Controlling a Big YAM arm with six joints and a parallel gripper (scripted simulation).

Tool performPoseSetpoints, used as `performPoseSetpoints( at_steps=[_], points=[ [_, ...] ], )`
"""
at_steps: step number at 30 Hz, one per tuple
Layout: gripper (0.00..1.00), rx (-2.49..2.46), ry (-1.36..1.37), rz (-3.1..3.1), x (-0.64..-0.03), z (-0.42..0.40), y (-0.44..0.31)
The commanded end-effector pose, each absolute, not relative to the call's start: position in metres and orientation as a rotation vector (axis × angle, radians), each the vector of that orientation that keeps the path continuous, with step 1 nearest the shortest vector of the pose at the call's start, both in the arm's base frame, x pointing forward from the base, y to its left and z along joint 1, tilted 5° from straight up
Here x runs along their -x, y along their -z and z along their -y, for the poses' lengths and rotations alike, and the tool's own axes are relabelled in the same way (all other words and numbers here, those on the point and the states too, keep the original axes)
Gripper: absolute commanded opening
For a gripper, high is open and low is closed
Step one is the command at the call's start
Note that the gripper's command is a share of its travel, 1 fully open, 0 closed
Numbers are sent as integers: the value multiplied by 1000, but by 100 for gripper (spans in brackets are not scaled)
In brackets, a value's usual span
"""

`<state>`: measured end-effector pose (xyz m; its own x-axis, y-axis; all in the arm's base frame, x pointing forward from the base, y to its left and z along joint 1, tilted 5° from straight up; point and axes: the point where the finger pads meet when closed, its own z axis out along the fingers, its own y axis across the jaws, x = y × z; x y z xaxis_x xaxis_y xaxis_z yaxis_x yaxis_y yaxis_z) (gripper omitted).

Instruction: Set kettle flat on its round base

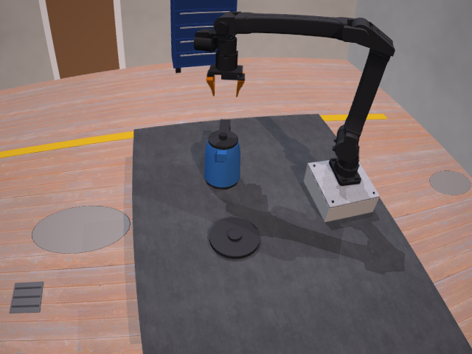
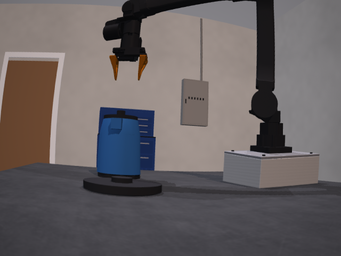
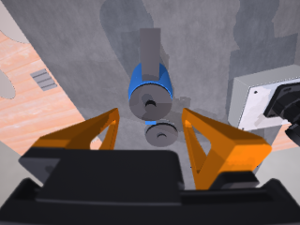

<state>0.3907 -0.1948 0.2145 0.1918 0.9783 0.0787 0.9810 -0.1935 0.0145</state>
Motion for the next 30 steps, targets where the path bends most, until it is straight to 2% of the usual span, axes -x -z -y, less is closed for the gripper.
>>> performPoseSetpoints(
  at_steps=[1, 30],
  points=[
    [74, 2409, 132, 2012, -405, 204, -226],
    [74, 2397, 109, 1977, -400, 188, -128]
  ],
)
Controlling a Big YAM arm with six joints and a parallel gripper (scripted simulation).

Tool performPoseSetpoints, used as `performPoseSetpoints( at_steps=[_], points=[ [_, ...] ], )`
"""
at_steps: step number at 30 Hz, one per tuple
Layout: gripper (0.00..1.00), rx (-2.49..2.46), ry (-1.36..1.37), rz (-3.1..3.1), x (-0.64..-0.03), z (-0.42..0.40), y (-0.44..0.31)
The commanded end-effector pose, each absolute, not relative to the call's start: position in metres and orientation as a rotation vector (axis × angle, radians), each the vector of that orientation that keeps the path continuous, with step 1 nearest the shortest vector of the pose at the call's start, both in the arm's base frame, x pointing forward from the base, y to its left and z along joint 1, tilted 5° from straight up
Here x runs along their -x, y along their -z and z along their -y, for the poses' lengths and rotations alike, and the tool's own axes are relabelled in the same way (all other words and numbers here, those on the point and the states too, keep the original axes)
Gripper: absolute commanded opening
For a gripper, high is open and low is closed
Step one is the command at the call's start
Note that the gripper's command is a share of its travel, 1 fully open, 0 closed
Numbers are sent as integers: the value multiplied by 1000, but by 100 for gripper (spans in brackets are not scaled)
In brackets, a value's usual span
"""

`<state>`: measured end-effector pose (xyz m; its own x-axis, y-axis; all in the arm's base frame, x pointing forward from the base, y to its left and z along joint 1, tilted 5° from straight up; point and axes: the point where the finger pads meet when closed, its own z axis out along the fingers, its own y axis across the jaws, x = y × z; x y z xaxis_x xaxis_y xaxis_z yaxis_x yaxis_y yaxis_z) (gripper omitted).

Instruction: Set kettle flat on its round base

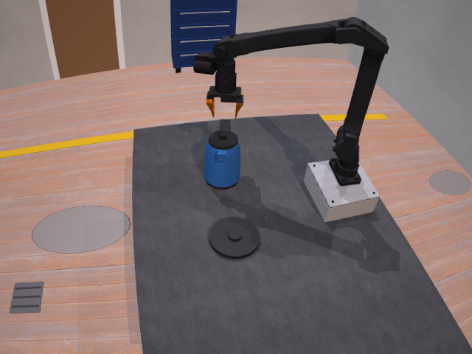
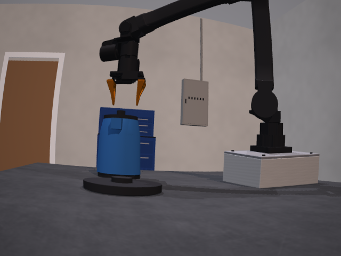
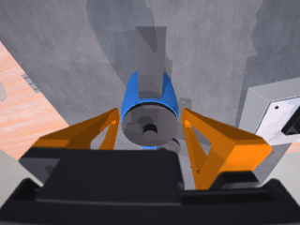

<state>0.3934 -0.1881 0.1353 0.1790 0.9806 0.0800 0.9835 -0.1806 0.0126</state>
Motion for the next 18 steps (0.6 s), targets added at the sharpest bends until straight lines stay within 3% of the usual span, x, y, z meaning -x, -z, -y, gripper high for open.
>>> performPoseSetpoints(
  at_steps=[1, 18],
  points=[
    [74, 2397, 109, 1977, -400, 188, -128],
    [74, 2403, 108, 1970, -400, 187, -82]
  ],
)
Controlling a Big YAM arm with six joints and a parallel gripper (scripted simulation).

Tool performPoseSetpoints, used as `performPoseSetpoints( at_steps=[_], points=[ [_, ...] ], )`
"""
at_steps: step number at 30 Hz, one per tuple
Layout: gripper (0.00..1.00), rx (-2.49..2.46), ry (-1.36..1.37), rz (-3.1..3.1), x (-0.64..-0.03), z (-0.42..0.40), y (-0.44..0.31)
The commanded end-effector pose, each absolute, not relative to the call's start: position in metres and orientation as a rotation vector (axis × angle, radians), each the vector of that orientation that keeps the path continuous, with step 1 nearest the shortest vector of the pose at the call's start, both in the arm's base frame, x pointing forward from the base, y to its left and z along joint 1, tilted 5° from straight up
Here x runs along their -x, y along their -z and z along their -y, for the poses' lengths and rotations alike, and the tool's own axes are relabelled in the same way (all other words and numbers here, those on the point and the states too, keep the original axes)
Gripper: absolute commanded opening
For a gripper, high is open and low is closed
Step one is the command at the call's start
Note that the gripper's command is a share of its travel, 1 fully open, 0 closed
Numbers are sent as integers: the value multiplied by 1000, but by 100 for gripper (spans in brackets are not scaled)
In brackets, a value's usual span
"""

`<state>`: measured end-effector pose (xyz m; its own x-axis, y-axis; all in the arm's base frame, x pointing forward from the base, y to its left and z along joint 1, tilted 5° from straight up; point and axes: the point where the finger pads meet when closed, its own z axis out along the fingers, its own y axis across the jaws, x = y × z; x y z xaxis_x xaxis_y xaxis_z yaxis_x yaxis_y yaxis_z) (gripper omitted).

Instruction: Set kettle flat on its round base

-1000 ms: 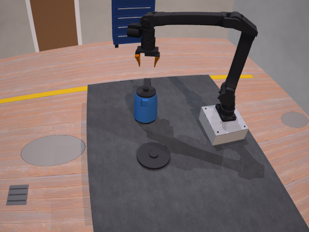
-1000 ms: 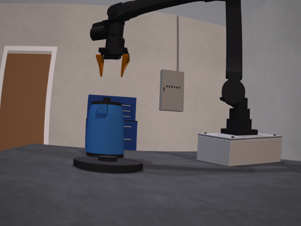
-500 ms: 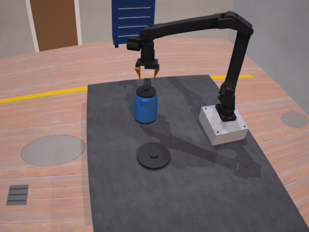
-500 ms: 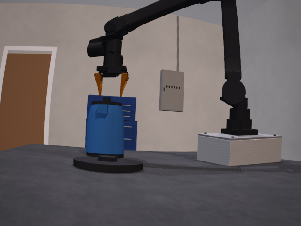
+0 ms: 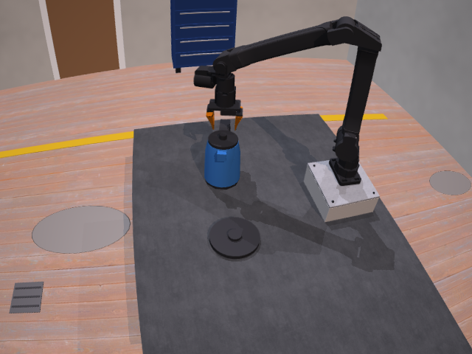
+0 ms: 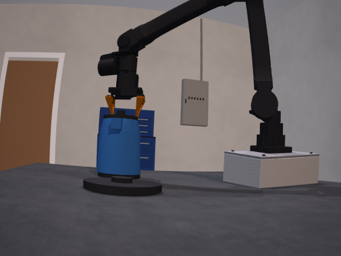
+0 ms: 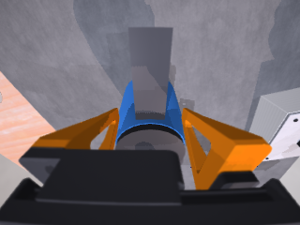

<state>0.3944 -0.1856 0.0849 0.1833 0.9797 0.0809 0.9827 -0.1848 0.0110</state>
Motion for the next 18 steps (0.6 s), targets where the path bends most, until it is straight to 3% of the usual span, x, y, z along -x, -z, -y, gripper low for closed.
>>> performPoseSetpoints(
  at_steps=[1, 18],
  points=[
    [74, 2421, 126, 1987, -410, 192, -91],
    [74, 2412, 117, 1978, -406, 190, -88]
  ],
)
